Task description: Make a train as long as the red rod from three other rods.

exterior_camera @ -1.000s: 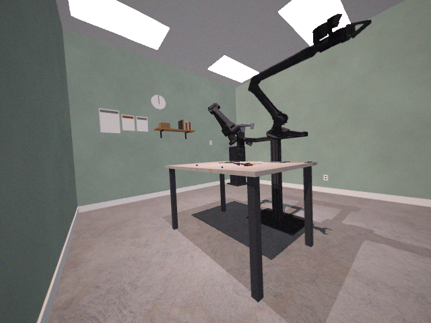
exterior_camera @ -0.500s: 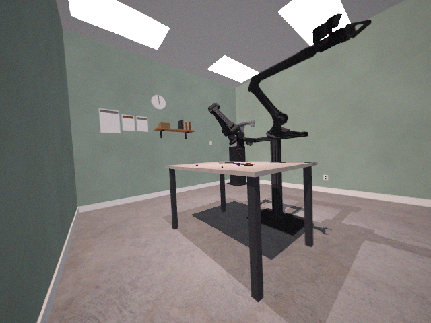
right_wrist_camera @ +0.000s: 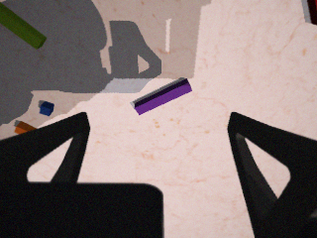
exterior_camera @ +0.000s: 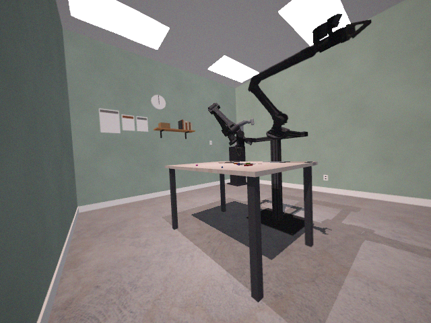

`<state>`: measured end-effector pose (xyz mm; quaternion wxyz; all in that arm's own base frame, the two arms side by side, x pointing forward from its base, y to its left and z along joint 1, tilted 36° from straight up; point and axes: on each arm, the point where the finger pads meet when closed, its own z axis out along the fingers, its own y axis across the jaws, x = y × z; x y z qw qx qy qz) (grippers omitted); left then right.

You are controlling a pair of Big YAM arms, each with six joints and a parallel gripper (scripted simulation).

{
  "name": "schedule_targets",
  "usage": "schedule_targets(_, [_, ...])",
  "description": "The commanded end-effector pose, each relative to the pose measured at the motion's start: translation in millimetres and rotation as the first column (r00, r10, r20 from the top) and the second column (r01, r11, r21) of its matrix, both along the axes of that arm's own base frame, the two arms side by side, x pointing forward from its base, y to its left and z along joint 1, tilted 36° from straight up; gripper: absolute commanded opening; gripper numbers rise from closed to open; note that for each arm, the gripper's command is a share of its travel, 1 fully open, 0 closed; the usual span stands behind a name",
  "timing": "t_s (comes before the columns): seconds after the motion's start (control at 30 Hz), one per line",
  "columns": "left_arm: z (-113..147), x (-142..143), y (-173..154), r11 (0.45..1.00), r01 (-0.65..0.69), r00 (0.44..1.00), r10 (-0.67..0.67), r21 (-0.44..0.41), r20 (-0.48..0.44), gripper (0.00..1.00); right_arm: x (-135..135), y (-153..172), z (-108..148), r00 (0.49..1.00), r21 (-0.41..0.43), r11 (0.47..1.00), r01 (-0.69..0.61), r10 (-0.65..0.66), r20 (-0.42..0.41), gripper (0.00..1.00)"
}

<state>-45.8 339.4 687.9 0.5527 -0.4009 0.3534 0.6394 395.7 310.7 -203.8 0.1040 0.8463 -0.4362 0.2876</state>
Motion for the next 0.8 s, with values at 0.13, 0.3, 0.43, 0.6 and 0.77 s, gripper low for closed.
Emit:
schedule_targets(0.13, [-1.1,-4.1,-3.3,1.0,-0.009,1.0,0.009,-0.006,0.01,1.0,9.2,7.9,-7.5,0.978,0.086,0.979,0.183,-0.19,0.082,1.0])
schedule_targets(0.3, [-1.1,-4.1,-3.3,1.0,-0.009,1.0,0.009,-0.006,0.01,1.0,14.6,11.6,-8.1,0.933,0.168,0.936,0.309,-0.332,0.136,1.0])
schedule_targets(0.43, [-1.1,-4.1,-3.3,1.0,-0.009,1.0,0.009,-0.006,0.01,1.0,17.9,13.7,-8.4,0.895,0.22,0.899,0.378,-0.415,0.162,1.0])
schedule_targets(0.6, [-1.1,-4.1,-3.3,1.0,-0.009,1.0,0.009,-0.006,0.01,1.0,21.9,16.3,-8.8,0.837,0.285,0.844,0.454,-0.514,0.188,1.0])
schedule_targets(0.77, [-1.1,-4.1,-3.3,1.0,-0.009,1.0,0.009,-0.006,0.01,1.0,25.5,18.6,-9.1,0.776,0.344,0.786,0.514,-0.597,0.203,1.0])
